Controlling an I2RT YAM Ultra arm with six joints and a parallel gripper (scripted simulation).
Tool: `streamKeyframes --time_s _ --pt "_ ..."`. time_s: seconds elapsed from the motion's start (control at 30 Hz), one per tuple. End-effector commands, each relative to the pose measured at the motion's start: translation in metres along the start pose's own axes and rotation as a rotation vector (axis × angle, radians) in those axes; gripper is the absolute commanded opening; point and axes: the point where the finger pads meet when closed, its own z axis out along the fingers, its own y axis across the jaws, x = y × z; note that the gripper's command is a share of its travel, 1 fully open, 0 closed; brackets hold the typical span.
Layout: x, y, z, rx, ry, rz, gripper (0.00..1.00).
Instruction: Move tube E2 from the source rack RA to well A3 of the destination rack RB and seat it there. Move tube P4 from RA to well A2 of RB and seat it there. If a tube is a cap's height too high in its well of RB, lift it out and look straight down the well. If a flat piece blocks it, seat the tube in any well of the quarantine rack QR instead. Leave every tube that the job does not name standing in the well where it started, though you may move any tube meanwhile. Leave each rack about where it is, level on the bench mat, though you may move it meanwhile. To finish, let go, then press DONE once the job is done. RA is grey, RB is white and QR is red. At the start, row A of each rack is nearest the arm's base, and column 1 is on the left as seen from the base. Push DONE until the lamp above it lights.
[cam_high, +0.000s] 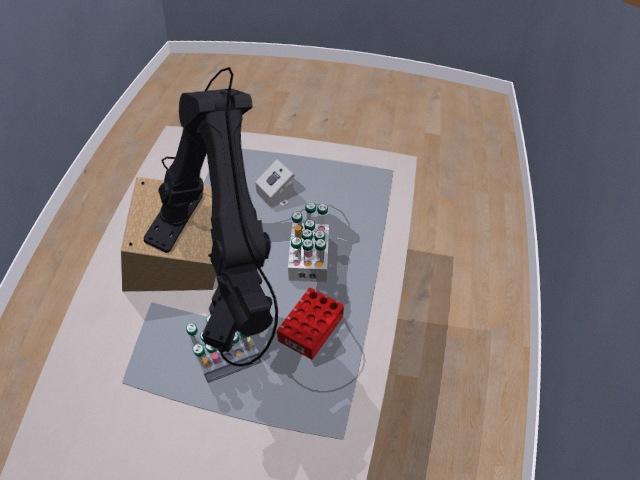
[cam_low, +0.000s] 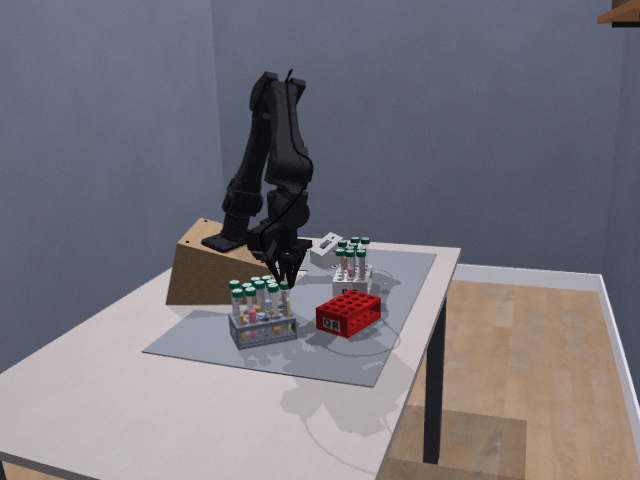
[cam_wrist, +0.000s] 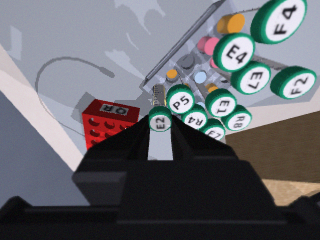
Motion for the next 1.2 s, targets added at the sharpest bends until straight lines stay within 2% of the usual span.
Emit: streamKeyframes --time_s 0.0,0.23,0.37,1.17 --pt "-0.002 0.003 -0.003 -0.005 -0.012 -0.002 0.00" --pt "-0.002 0.003 -0.003 -0.005 -0.012 -0.002 0.00" --pt "-0.007 0.007 -0.018 -0.017 -0.038 -0.009 0.00" --pt "-0.009 0.005 -0.039 -0.018 -0.038 -0.007 0.00"
